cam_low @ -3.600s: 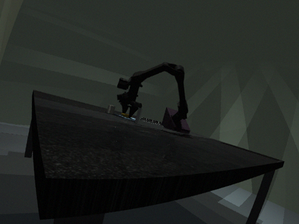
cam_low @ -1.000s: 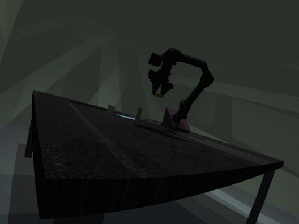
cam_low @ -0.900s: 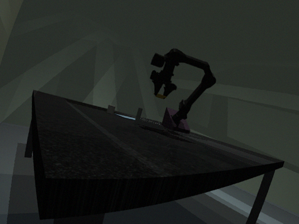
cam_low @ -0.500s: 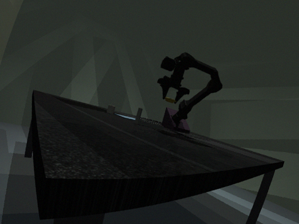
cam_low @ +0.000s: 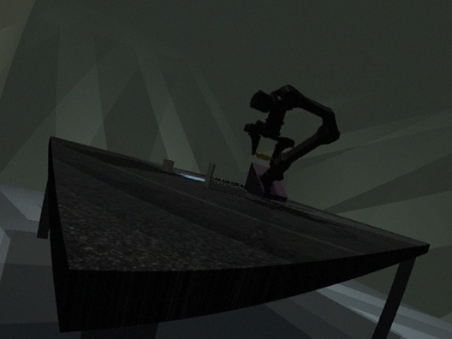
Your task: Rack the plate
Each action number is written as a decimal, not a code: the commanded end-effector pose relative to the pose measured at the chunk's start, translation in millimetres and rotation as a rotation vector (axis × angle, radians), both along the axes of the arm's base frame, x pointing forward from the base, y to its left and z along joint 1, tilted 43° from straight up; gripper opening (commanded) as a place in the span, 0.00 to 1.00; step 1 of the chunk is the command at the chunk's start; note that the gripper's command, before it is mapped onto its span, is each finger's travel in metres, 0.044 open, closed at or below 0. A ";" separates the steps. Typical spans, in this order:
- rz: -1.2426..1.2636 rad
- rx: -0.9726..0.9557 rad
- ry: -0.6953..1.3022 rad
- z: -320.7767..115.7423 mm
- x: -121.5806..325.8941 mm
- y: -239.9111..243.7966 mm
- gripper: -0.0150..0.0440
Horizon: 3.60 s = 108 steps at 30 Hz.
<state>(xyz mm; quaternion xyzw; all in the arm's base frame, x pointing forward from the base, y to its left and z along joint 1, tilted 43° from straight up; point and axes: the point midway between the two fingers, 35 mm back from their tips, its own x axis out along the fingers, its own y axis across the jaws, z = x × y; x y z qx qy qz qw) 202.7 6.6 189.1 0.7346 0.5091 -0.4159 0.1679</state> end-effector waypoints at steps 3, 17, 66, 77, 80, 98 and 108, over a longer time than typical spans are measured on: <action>0.079 -0.103 0.019 -18.4 -5.4 3.5 0.25; 0.287 -0.409 -0.002 -58.0 -10.2 4.2 0.25; 0.590 -1.373 -0.532 -91.7 22.5 20.5 0.25; 0.543 -1.528 -0.723 -80.8 23.2 33.6 0.25; 0.524 -1.563 -0.776 -77.3 22.1 37.4 0.25; 0.385 -1.691 -1.021 -59.2 9.3 52.2 0.25; 0.388 -1.689 -1.020 -65.6 14.0 56.8 0.25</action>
